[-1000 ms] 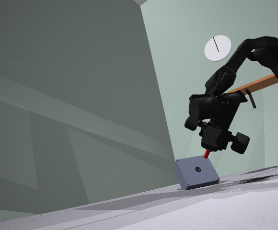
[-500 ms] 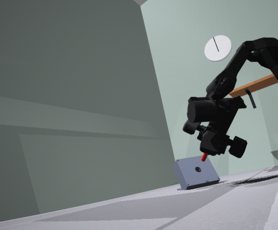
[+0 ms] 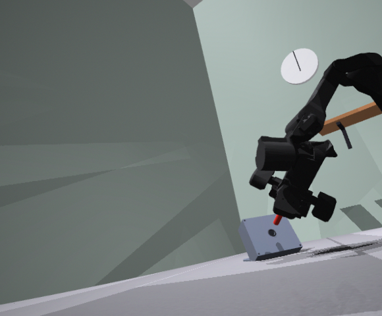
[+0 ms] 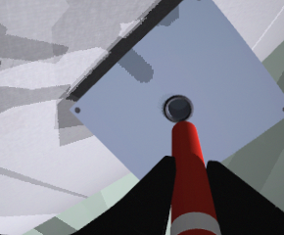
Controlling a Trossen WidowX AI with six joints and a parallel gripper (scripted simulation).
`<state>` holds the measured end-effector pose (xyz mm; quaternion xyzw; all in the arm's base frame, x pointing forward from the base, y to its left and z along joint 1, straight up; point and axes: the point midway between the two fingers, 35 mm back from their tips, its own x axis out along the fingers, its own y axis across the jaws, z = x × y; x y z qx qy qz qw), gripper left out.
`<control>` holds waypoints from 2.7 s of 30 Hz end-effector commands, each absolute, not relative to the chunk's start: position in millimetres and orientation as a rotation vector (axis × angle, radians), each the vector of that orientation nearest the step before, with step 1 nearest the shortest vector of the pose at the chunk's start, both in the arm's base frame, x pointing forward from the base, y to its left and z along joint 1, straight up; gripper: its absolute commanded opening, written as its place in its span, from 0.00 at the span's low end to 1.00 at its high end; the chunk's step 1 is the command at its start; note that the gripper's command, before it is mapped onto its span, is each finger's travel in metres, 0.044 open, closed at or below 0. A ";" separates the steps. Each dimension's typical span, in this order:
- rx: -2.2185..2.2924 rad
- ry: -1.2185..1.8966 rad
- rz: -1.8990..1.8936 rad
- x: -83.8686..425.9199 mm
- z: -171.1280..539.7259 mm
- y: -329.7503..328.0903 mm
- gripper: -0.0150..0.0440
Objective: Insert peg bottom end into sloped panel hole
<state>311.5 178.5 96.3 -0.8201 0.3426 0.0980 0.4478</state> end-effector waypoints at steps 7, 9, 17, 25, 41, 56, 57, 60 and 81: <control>-2.055 0.843 0.238 315.4 90.4 173.1 0.25; -2.053 0.841 0.234 316.4 89.8 172.5 0.25; -2.046 0.833 0.220 319.5 87.3 170.2 0.25; -2.042 0.833 0.218 322.4 86.1 169.1 0.25; -2.036 0.832 0.212 337.2 77.3 159.1 0.25; -2.025 0.827 0.201 338.2 80.9 161.2 0.25; -2.025 0.827 0.201 337.8 80.4 161.0 0.25; -2.025 0.827 0.201 337.2 79.6 160.7 0.25; -2.026 0.827 0.201 335.3 74.5 156.9 0.25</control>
